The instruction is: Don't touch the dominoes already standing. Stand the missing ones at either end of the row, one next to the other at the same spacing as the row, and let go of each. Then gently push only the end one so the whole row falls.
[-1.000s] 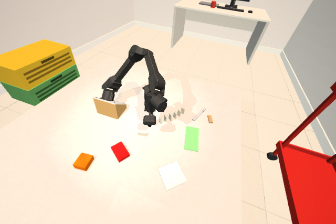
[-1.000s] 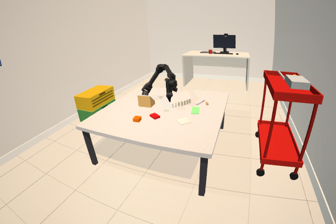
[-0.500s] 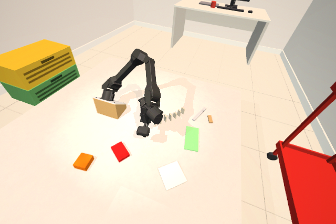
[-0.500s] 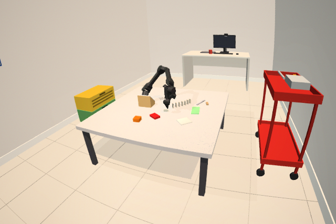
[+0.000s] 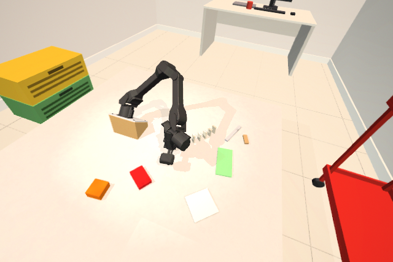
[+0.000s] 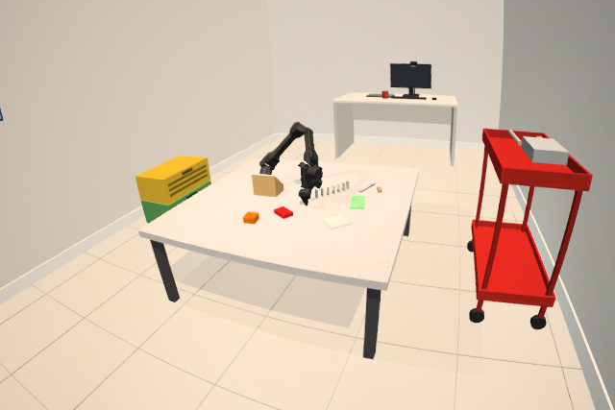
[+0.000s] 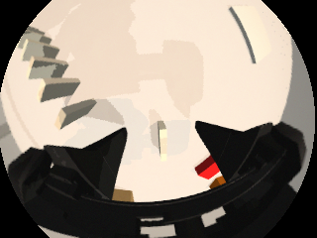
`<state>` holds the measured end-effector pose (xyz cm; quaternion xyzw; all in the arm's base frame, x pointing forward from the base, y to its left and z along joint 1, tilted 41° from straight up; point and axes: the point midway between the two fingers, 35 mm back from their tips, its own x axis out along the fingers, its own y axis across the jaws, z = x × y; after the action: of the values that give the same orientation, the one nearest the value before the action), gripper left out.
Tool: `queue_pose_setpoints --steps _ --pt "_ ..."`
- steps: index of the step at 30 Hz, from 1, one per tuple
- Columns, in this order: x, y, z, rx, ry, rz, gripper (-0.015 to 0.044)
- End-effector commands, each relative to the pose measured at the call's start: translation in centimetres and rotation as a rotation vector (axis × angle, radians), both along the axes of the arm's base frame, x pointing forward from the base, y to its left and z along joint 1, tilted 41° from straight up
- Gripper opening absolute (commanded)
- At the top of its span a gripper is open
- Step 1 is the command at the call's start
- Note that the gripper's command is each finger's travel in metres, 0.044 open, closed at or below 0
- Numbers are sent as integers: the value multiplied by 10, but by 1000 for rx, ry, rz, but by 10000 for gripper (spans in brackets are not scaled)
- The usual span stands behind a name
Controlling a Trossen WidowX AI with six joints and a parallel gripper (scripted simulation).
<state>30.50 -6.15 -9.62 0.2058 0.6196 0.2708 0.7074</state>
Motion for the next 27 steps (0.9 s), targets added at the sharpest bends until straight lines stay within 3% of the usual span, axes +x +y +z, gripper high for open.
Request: queue_pose_setpoints --steps 1,6,22,27 --pt "-2 5 -6 10 8 -4 440" --pt "-2 5 -6 10 8 -4 440" --pt "-2 5 -6 10 8 -4 20" --pt "-2 5 -6 10 8 -4 20"
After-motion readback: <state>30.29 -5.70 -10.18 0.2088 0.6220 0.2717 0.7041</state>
